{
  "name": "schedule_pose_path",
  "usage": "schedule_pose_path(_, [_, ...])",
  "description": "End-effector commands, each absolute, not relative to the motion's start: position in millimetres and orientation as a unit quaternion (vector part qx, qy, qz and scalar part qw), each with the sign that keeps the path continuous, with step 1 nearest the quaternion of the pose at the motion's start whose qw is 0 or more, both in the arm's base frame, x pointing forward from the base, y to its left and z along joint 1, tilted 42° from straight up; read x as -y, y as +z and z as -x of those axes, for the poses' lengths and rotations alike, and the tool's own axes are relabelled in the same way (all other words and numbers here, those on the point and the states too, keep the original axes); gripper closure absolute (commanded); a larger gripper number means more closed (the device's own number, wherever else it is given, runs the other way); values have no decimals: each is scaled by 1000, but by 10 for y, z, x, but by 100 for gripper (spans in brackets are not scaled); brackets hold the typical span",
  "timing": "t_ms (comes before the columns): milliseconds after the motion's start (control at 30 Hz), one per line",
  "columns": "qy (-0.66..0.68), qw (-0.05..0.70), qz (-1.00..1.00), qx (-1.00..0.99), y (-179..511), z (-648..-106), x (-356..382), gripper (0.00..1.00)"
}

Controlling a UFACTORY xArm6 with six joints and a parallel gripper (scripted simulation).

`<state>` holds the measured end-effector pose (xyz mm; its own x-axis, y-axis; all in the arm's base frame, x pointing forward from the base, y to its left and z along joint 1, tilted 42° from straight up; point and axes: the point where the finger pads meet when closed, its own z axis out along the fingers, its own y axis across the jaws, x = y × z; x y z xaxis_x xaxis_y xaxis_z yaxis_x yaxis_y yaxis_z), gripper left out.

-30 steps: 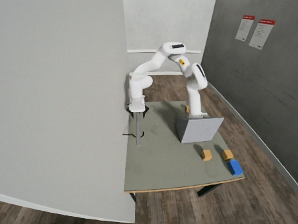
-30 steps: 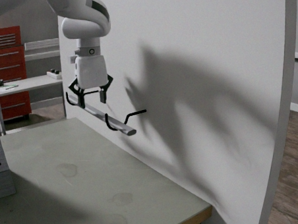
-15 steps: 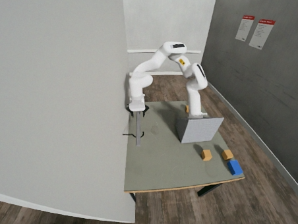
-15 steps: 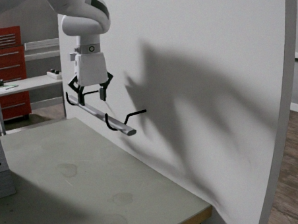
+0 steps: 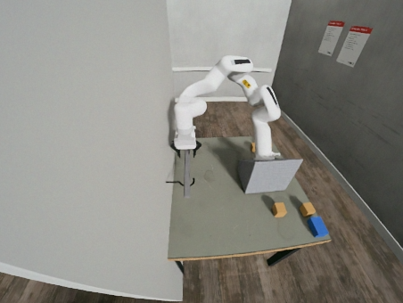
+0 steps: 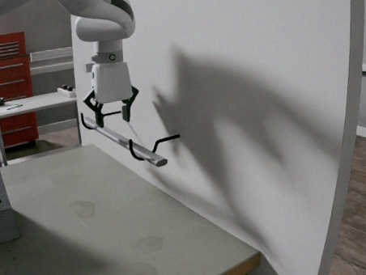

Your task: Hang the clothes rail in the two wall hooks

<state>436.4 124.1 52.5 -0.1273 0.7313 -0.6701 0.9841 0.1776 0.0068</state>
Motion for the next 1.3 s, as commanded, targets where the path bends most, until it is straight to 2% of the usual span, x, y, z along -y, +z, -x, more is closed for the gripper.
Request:
schedule_pose_path(0, [-226, 278, -600, -716, 538, -4373, -1256, 18])
schedule_pose_path(1267, [-226, 278, -600, -716, 959, -4301, -1629, 18])
